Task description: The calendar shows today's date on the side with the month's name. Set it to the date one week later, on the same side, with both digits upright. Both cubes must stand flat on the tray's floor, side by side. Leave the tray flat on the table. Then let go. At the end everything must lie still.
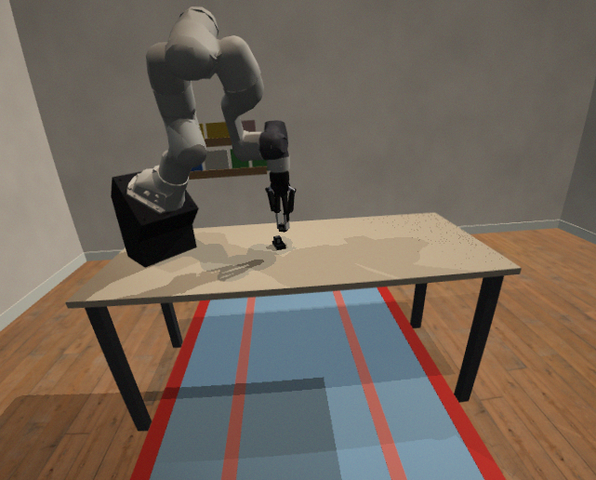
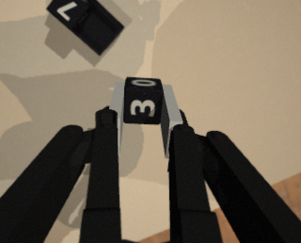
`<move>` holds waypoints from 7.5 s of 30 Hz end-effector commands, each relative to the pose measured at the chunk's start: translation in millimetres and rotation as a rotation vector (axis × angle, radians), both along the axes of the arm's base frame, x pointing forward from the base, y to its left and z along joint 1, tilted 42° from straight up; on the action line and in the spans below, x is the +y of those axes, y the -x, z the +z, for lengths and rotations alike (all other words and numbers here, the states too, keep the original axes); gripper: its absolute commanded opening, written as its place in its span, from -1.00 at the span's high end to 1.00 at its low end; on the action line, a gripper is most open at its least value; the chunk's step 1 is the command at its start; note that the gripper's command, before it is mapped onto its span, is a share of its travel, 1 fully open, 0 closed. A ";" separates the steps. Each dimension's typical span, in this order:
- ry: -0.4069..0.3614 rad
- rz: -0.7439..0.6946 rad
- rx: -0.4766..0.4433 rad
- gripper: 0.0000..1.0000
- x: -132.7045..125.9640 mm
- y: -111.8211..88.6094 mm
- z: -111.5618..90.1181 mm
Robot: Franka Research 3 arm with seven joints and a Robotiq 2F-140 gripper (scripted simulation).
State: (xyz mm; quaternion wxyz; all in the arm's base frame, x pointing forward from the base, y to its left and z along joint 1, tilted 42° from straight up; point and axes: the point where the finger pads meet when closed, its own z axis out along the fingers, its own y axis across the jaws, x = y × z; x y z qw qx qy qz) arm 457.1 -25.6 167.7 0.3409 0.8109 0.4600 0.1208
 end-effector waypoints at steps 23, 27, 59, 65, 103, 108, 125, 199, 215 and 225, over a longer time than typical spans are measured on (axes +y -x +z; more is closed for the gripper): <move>0.248 0.364 0.230 0.68 -10.9 -1.5 6.7; 0.279 0.407 0.255 0.68 -12.4 -1.7 7.7; 0.446 0.644 0.396 0.68 -21.2 -2.9 13.0; 0.446 0.644 0.396 0.68 -21.2 -2.9 13.0; 0.448 0.642 0.394 0.68 -65.1 -52.4 -58.8; 0.448 0.642 0.394 0.68 -65.2 -52.5 -58.9; 0.448 0.642 0.394 0.68 -65.2 -52.5 -58.9; 0.448 0.642 0.394 0.68 -66.8 -54.3 -61.6; 0.448 0.642 0.394 0.68 -66.8 -54.3 -61.6; 0.448 0.642 0.394 0.68 -66.8 -54.3 -61.6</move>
